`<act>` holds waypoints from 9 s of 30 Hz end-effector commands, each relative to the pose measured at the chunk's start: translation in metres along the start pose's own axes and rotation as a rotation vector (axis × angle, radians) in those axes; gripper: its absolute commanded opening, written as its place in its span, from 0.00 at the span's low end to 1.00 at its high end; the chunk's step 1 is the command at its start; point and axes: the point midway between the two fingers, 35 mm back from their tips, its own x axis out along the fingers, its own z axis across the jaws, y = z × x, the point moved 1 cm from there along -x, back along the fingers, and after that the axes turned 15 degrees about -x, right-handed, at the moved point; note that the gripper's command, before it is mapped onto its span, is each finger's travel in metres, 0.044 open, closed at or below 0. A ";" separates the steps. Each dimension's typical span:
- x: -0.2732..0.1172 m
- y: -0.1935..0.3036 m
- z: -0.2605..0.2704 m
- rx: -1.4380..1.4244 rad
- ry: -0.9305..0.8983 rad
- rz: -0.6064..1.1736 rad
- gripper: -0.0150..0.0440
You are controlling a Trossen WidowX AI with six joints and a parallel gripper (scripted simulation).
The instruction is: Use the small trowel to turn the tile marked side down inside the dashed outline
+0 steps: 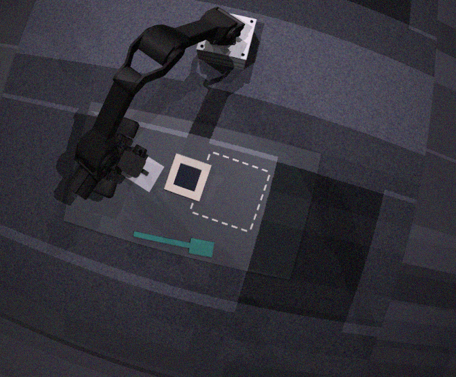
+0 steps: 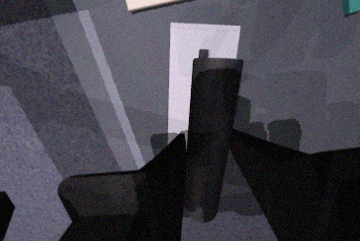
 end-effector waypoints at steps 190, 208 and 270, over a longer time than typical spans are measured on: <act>-0.042 0.013 0.002 0.527 0.161 0.006 0.76; -0.033 0.010 -0.005 0.991 0.312 -0.059 0.76; -0.031 -0.005 0.018 2.420 0.596 -0.935 0.76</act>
